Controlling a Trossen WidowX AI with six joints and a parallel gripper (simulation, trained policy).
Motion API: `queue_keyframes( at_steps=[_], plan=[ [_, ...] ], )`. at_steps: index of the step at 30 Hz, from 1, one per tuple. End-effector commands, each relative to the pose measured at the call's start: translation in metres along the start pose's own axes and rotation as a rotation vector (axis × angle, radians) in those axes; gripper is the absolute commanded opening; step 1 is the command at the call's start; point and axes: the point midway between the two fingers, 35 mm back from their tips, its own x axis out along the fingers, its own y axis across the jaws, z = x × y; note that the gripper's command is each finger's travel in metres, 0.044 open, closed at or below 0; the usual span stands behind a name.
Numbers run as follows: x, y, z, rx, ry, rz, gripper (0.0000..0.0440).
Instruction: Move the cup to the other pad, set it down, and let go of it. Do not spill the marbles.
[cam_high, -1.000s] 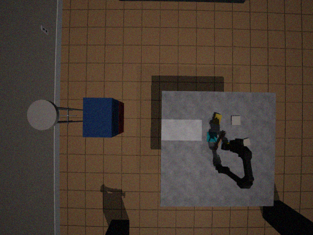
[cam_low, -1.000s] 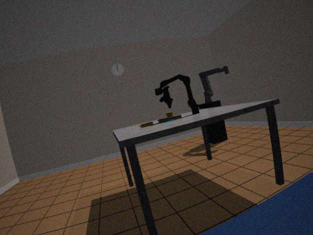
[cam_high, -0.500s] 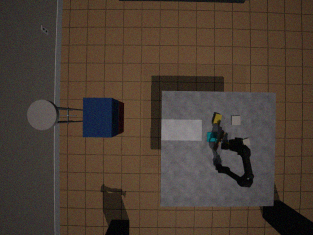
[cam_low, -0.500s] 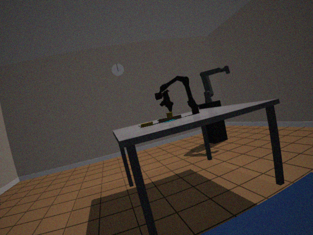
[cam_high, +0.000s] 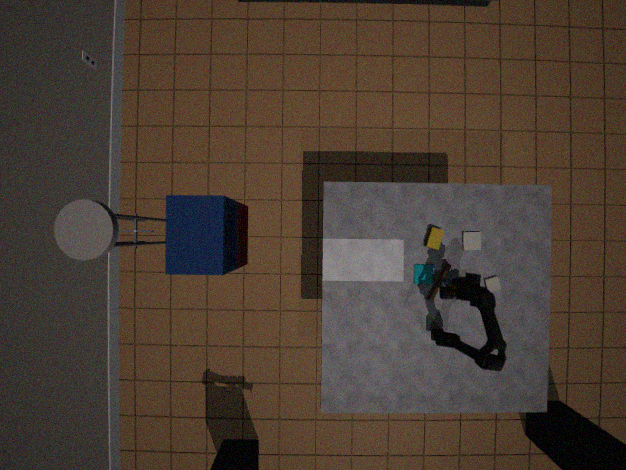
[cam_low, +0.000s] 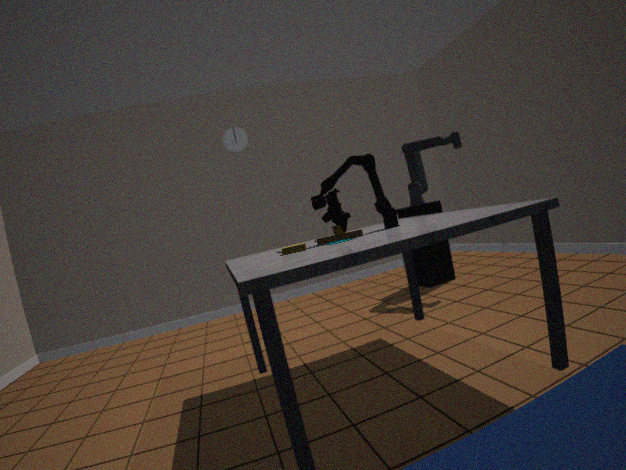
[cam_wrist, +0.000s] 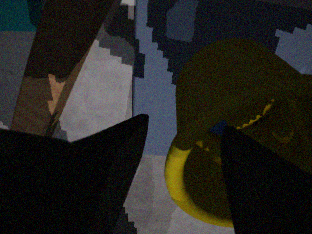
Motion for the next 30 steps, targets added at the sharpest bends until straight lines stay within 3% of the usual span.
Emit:
queue_keyframes(
  at_steps=[1,8,30],
  plan=[
    [0.012,0.001,-0.001,-0.053,0.007,0.010,0.0156],
    [0.018,-0.001,0.000,-0.152,0.008,0.005,0.0000],
    [-0.033,0.000,0.025,-0.271,-0.107,0.004,0.0012]
  ],
)
